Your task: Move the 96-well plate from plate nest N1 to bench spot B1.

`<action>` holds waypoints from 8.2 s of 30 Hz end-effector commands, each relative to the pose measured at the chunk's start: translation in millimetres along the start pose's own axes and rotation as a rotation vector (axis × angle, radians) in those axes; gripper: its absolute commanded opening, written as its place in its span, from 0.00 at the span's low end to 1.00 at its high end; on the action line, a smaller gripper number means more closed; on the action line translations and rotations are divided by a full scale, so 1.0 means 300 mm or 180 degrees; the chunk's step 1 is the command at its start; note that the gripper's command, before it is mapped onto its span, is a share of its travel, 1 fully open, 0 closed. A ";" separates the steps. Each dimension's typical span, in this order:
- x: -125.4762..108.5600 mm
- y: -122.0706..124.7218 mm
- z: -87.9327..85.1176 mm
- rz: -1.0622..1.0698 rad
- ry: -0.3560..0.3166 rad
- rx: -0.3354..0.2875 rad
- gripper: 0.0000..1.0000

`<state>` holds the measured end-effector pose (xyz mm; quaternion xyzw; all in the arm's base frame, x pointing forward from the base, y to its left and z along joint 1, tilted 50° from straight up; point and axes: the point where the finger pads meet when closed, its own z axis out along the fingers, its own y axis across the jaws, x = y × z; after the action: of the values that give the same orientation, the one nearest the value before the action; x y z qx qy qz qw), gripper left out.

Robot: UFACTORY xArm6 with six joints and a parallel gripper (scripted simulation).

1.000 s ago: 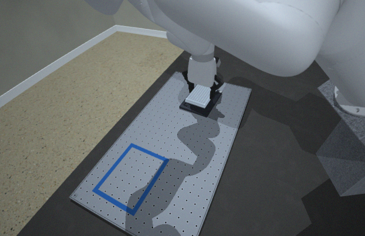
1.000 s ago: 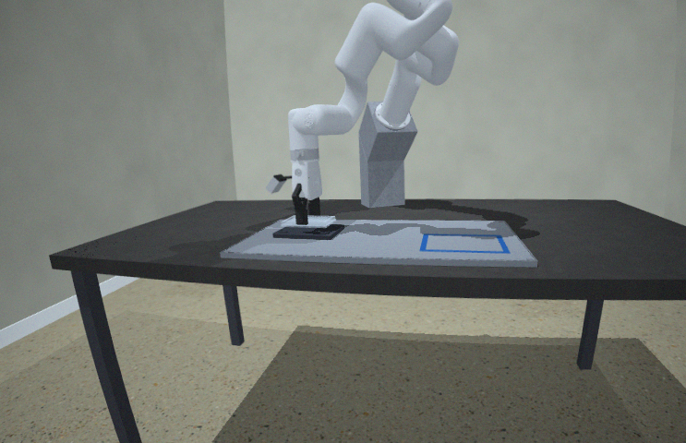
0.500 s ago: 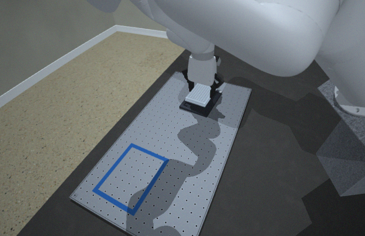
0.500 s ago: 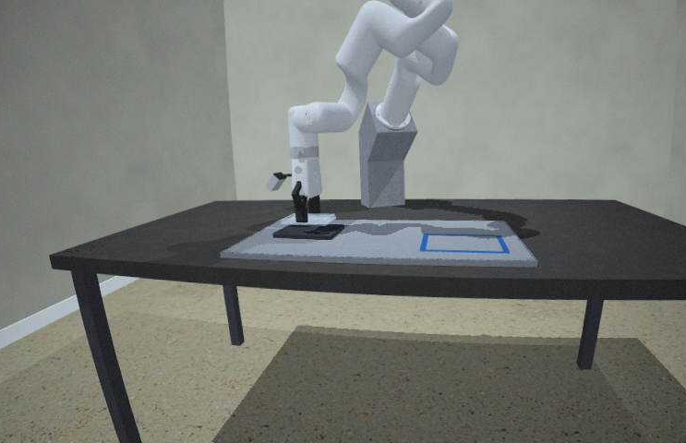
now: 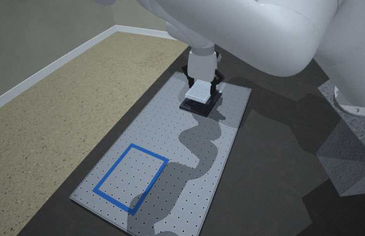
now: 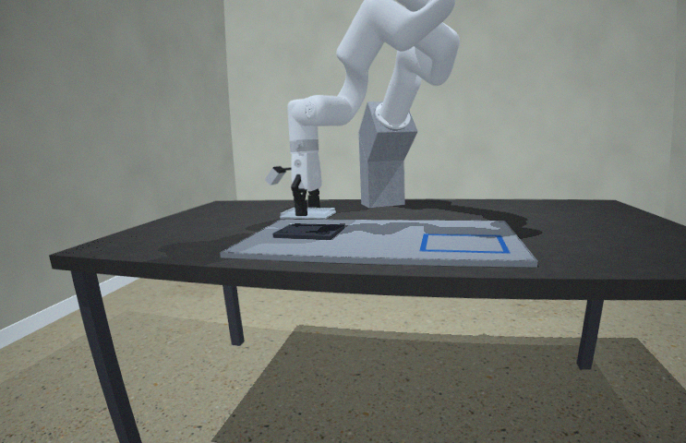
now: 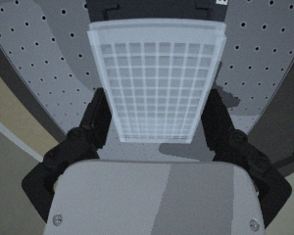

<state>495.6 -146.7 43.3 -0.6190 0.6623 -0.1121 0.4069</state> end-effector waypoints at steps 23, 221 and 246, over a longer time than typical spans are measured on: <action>0.002 -0.003 -0.145 -0.0001 0.0005 0.0004 0.00; -1.346 -0.151 -0.084 -0.0089 -0.0003 0.0007 0.00; -1.346 -0.151 0.038 -0.0089 -0.0002 0.0006 0.00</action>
<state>491.8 213.3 230.5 -0.6306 0.6576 -0.1165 0.3953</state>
